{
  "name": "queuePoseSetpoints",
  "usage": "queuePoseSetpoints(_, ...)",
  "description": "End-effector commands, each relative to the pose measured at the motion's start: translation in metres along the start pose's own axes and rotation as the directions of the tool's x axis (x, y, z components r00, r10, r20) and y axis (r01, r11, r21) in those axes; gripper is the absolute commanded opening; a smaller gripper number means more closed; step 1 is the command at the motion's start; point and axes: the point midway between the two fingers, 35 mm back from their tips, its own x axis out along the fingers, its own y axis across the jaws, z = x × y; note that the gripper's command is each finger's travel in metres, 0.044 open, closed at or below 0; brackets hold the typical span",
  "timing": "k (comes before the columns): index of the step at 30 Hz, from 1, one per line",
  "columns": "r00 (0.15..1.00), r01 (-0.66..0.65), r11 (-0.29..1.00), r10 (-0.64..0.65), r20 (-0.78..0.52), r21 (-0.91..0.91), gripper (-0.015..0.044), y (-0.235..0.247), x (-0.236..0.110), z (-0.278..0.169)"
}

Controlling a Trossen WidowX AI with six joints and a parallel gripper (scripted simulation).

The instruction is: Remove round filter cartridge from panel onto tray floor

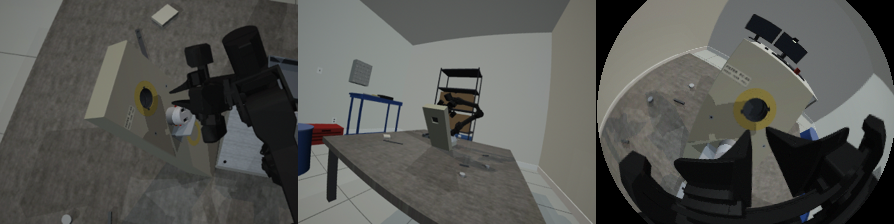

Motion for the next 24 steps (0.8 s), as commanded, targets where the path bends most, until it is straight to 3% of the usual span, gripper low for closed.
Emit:
queuePoseSetpoints(1,1.000,-0.006,1.000,0.006,-0.001,0.016,0.0118,-0.009,-0.001,0.010)
queuePoseSetpoints(9,1.000,0.000,1.000,0.000,-0.002,0.002,0.0328,-0.041,-0.041,0.046)
queuePoseSetpoints(13,1.000,0.000,1.000,0.000,-0.001,0.001,0.0433,-0.043,-0.045,0.049)
queuePoseSetpoints(15,0.999,-0.019,0.997,0.021,-0.033,0.071,0.0381,-0.037,-0.040,0.040)
queuePoseSetpoints(18,0.978,-0.058,0.931,0.126,-0.168,0.359,0.0305,-0.008,-0.019,0.003)
queuePoseSetpoints(21,0.923,-0.024,0.798,0.250,-0.294,0.602,0.0305,0.026,-0.007,-0.032)
queuePoseSetpoints(24,0.904,-0.005,0.760,0.280,-0.322,0.650,0.0305,0.035,-0.005,-0.040)
